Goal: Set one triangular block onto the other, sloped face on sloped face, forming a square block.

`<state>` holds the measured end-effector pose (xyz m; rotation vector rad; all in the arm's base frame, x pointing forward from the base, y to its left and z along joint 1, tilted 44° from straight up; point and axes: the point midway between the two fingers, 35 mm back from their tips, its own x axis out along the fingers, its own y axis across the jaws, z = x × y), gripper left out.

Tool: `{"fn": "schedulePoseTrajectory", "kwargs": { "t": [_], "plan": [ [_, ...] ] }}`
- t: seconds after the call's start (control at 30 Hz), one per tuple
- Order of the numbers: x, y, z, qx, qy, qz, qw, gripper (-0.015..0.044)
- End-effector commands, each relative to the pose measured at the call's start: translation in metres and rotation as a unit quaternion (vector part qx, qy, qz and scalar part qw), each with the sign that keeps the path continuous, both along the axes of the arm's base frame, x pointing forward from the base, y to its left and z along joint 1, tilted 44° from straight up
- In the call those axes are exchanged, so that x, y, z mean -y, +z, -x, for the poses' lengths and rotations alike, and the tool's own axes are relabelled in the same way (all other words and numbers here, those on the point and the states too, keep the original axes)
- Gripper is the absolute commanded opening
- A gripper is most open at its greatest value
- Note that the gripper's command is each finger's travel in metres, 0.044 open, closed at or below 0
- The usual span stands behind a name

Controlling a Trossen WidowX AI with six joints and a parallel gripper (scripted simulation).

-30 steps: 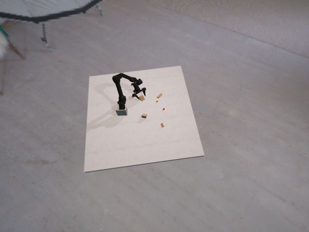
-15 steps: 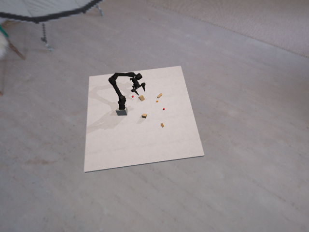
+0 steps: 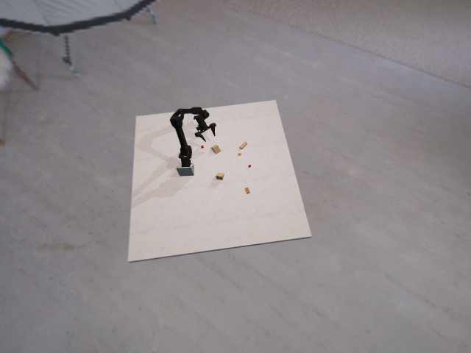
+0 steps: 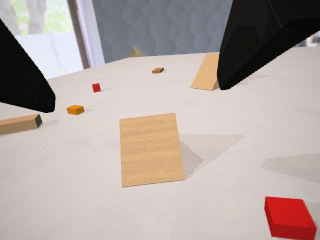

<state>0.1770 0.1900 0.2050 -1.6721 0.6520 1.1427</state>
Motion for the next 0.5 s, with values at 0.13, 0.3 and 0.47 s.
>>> {"fn": "schedulePoseTrajectory", "kwargs": {
  "t": [0.13,0.3,0.47],
  "plan": [
    [-0.01,-0.045,-0.023,0.002,-0.005,0.0,1.0,0.044],
    [-0.009,-0.083,-0.038,0.002,-0.005,0.001,1.0,0.044],
    [-0.009,-0.088,-0.04,0.002,-0.005,0.001,1.0,0.044]
  ]
}}
